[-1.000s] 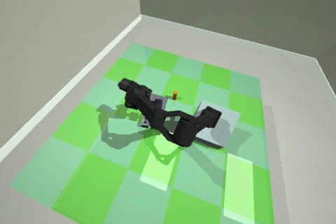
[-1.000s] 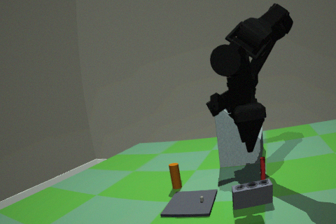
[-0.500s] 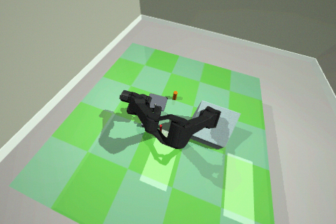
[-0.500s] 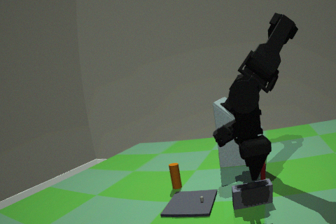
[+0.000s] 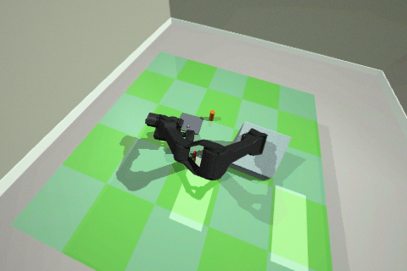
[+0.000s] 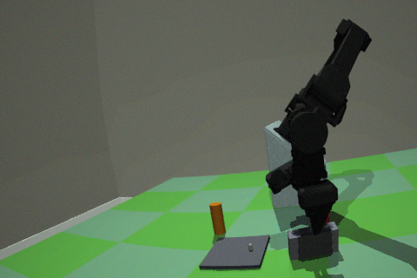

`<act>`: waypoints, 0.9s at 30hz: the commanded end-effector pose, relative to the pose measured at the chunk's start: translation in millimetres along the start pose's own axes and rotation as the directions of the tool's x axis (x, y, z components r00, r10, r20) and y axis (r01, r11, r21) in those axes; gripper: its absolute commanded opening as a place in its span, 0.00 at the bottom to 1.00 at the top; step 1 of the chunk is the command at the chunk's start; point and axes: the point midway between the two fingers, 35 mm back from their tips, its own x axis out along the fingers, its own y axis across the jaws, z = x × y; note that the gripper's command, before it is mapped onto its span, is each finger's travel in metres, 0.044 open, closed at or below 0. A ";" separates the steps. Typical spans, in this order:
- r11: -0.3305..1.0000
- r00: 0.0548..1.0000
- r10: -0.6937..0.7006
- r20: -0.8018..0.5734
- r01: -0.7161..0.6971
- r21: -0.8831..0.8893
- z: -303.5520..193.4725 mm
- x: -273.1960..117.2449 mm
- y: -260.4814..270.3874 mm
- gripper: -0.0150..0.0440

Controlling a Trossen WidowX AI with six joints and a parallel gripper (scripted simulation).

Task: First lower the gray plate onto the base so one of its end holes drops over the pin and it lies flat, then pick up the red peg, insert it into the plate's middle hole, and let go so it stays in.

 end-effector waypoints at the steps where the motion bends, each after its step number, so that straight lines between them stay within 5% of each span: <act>1: 1.000 1.000 -0.005 -0.002 0.005 0.005 -0.5 8.9 -1.1 1.00; 27: 1.000 1.000 -0.005 -0.004 0.005 0.005 -1.0 51.5 -2.4 1.00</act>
